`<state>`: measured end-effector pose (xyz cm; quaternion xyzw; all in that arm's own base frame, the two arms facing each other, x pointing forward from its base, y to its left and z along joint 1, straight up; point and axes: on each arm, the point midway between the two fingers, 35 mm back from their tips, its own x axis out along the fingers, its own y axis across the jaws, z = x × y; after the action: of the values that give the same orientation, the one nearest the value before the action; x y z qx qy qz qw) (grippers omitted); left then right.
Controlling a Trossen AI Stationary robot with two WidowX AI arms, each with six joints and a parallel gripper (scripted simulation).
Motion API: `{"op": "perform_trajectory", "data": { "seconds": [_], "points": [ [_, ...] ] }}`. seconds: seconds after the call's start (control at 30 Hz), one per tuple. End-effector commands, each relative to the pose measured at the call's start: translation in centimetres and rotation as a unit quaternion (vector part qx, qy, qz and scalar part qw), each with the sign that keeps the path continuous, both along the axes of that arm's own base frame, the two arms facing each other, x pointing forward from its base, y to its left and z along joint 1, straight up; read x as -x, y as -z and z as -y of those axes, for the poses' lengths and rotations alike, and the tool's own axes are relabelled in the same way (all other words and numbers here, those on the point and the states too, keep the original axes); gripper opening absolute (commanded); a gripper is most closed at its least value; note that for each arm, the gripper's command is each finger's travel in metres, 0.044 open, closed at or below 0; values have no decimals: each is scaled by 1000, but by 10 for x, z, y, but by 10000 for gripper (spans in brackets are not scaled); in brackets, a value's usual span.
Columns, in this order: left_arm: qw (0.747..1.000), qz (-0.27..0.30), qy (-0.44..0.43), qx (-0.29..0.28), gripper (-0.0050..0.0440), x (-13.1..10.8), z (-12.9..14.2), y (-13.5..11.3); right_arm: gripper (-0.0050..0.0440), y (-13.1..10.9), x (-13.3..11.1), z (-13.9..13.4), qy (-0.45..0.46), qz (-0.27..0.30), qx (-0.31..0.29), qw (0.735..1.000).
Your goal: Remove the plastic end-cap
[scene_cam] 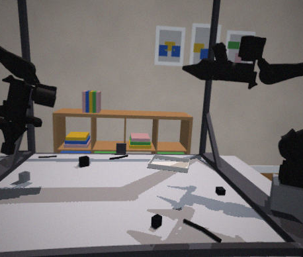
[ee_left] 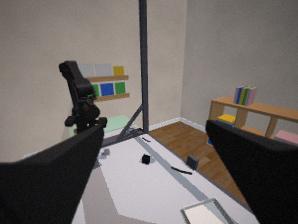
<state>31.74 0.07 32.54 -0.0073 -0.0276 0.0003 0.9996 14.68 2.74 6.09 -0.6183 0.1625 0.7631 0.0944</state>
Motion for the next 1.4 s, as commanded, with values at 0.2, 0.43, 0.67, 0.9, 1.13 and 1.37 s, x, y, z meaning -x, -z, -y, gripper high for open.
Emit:
{"op": "perform_trajectory", "data": {
  "seconds": [0.2,0.43,0.67,0.9,1.13,1.37],
  "points": [
    [1000,6,0,-7,440,4,1,-4,0,-2,-9,-2,31,19,3,999],
    [1000,6,0,-7,440,4,1,-4,0,-3,-29,-8,130,55,13,990],
    [1000,6,0,-7,440,4,1,-4,0,-3,-50,-16,239,90,16,967],
    [1000,6,0,-7,440,4,1,-4,0,-5,-73,-24,355,122,11,927],
    [1000,6,0,-7,440,4,1,-4,0,-7,-89,-30,436,140,2,889],
    [1000,6,0,-7,440,4,1,-4,0,-10,-111,-39,543,158,-17,824]
  ]
}}
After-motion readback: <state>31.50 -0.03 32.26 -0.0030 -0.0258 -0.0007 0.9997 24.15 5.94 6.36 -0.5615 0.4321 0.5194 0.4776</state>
